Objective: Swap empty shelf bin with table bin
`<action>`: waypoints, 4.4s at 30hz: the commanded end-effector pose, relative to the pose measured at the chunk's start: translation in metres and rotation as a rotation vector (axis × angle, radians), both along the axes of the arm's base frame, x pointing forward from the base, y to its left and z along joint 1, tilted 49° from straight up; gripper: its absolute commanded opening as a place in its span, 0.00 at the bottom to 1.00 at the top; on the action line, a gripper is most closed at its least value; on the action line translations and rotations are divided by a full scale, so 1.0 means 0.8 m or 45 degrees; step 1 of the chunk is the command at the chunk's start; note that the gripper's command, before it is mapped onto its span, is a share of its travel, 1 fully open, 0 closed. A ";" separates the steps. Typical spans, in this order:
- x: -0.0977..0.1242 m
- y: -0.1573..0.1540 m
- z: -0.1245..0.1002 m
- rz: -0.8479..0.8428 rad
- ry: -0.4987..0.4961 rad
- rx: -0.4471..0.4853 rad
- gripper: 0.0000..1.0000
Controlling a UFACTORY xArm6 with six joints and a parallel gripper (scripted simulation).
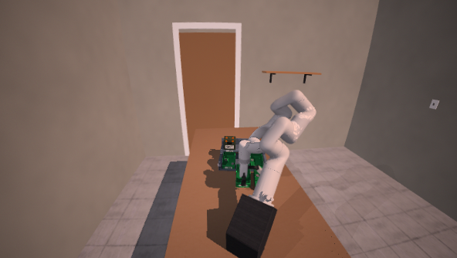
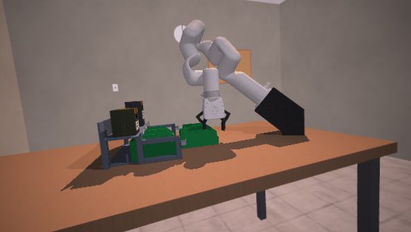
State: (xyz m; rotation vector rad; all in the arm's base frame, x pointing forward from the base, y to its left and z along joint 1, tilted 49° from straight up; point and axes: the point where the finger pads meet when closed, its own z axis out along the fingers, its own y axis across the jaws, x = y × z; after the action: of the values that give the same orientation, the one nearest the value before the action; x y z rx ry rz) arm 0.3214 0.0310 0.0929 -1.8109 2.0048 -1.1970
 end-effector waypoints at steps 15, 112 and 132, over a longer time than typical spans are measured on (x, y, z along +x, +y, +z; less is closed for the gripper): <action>-0.030 0.021 0.033 0.000 0.000 0.000 0.95; 0.008 0.121 0.140 -1.271 -0.823 1.206 0.26; 0.008 0.121 0.140 -1.315 -0.862 1.236 0.26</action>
State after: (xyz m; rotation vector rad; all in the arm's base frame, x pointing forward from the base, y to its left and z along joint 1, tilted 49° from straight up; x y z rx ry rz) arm 0.3273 0.1268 0.2043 0.1192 2.3548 -0.5705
